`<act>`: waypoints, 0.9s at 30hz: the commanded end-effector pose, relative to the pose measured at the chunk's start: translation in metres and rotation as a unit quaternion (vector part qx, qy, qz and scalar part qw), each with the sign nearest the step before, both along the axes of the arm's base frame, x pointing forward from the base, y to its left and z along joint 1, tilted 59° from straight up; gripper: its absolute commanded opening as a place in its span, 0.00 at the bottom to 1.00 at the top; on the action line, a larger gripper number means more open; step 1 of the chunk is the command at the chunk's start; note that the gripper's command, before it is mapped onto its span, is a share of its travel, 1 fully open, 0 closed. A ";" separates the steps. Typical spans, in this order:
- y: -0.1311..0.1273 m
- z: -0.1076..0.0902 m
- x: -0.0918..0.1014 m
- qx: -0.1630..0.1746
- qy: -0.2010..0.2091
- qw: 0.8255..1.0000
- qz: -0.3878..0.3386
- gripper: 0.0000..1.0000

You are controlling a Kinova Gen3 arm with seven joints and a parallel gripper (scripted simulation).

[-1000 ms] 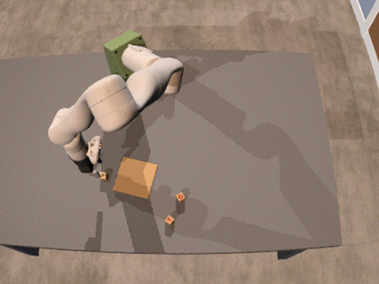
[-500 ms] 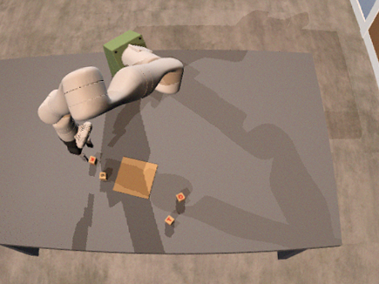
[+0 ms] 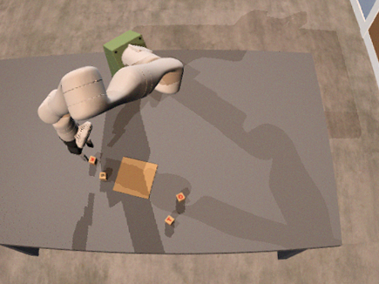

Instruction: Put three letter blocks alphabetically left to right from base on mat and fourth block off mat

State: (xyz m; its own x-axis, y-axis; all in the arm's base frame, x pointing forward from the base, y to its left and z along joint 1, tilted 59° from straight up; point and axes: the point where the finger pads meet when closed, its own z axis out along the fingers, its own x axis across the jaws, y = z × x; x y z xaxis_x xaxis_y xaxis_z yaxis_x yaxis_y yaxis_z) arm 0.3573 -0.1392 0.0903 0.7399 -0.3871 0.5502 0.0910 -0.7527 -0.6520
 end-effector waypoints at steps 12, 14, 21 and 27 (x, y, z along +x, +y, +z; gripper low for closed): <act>0.000 -0.002 0.002 0.002 0.001 1.000 -0.003 1.00; 0.000 -0.002 0.003 0.002 0.000 1.000 -0.003 1.00; 0.006 -0.005 0.007 0.001 -0.001 1.000 0.000 1.00; 0.009 -0.008 0.011 0.001 -0.001 1.000 0.000 1.00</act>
State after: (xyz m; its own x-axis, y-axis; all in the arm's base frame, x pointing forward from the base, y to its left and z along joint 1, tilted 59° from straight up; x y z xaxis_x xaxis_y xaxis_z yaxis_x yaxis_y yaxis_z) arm 0.3653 -0.1351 0.0845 0.7387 -0.3886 0.5508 0.0886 -0.7540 -0.6509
